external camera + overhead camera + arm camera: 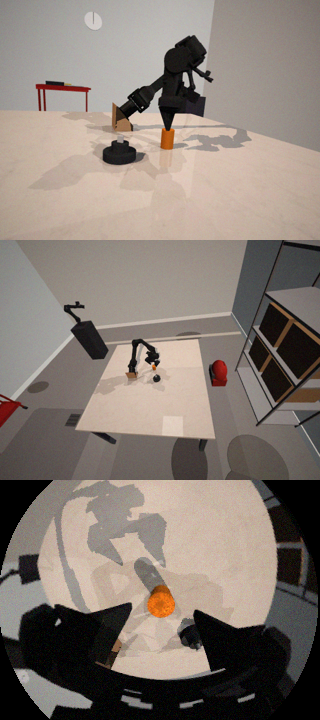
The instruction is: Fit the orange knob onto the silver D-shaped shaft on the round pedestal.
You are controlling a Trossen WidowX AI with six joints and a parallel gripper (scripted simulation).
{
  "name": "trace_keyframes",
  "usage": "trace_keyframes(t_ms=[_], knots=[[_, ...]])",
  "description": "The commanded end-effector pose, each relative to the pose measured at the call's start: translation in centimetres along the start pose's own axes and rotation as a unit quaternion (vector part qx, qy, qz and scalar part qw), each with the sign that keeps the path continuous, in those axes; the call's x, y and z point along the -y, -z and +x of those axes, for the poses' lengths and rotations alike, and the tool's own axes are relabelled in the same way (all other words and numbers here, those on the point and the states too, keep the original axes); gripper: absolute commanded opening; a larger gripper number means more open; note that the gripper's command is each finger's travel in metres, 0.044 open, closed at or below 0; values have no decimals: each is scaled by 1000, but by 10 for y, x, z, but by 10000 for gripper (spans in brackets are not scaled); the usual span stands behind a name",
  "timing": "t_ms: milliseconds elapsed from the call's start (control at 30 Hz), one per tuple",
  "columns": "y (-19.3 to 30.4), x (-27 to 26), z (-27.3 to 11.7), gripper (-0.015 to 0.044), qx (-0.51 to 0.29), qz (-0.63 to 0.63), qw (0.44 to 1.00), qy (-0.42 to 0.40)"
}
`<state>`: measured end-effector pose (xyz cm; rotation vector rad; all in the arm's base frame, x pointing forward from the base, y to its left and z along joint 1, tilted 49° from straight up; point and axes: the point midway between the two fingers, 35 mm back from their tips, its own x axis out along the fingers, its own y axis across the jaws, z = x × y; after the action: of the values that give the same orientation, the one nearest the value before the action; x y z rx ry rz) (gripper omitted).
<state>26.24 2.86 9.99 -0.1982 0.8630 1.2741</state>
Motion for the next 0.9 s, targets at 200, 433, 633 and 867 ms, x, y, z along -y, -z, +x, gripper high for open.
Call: trace_keyframes(t_ms=[200, 433, 633, 867], knots=[[0, -1, 19, 440, 0, 3, 1000, -3], [0, -1, 30, 440, 1, 3, 1000, -3], [0, -2, 40, 440, 1, 3, 1000, -3], [-1, -3, 51, 440, 2, 3, 1000, -4]])
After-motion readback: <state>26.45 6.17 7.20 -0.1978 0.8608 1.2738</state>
